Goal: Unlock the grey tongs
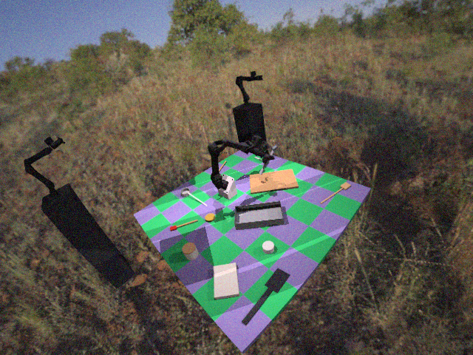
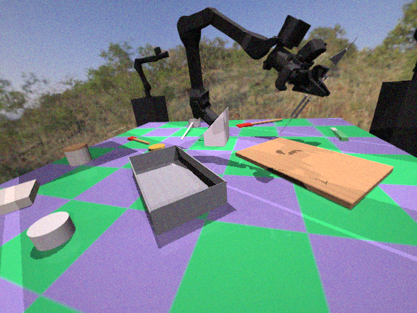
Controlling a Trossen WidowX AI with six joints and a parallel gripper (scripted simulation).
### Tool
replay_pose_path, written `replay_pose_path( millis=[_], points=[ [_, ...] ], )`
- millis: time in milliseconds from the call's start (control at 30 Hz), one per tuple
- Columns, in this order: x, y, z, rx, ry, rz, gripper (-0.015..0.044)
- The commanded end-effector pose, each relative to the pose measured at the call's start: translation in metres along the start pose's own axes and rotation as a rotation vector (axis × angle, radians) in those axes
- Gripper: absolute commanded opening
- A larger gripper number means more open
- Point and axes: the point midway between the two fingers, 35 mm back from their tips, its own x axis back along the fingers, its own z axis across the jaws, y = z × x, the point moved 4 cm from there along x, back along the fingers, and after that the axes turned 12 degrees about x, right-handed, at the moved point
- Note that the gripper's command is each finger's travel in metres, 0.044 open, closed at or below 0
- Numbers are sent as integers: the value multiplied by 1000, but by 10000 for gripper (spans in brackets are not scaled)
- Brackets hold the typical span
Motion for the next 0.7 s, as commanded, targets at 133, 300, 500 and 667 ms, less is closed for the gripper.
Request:
replay_pose_path(
  millis=[133, 300, 500, 667],
  points=[
    [-9, 10, 1, -9, 29, 67, -150],
    [-16, 12, 3, -7, 47, 123, -150],
    [-23, 15, 3, -7, 66, 192, -150],
    [-27, 16, 3, -7, 83, 250, -150]
  ],
)
